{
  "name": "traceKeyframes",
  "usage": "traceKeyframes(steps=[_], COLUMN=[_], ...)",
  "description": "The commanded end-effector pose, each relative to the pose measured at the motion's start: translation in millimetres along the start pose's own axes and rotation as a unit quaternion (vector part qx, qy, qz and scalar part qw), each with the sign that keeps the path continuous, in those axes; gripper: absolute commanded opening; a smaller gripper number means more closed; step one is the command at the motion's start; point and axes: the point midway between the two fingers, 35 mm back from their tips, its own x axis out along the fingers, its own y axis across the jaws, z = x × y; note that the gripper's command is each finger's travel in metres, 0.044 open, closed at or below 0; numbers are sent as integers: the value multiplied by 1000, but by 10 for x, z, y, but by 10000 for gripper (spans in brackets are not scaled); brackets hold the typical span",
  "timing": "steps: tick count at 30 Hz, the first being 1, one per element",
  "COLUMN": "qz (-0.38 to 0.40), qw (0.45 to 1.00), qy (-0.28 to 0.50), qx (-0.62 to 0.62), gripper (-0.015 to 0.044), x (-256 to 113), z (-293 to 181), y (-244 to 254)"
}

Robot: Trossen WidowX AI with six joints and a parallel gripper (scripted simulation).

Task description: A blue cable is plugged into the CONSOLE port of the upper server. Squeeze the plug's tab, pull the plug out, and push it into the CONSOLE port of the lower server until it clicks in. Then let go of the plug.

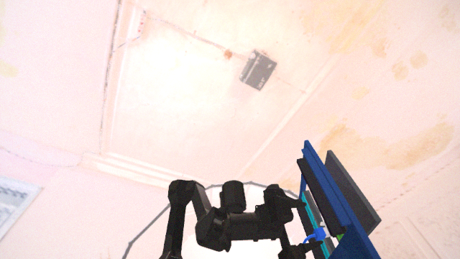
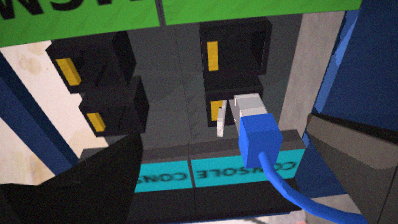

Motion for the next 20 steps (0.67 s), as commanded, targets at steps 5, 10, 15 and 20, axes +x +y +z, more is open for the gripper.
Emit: traceKeyframes(steps=[5,10,15,20], qz=[0,0,0,0], qw=[1000,1000,1000,1000], qy=[3,3,3,3], qx=[-1,-1,-1,-1], gripper=[440,440,440,440], x=[-25,-41,-60,-76], z=[69,112,159,201], y=[-4,-9,-16,-22])
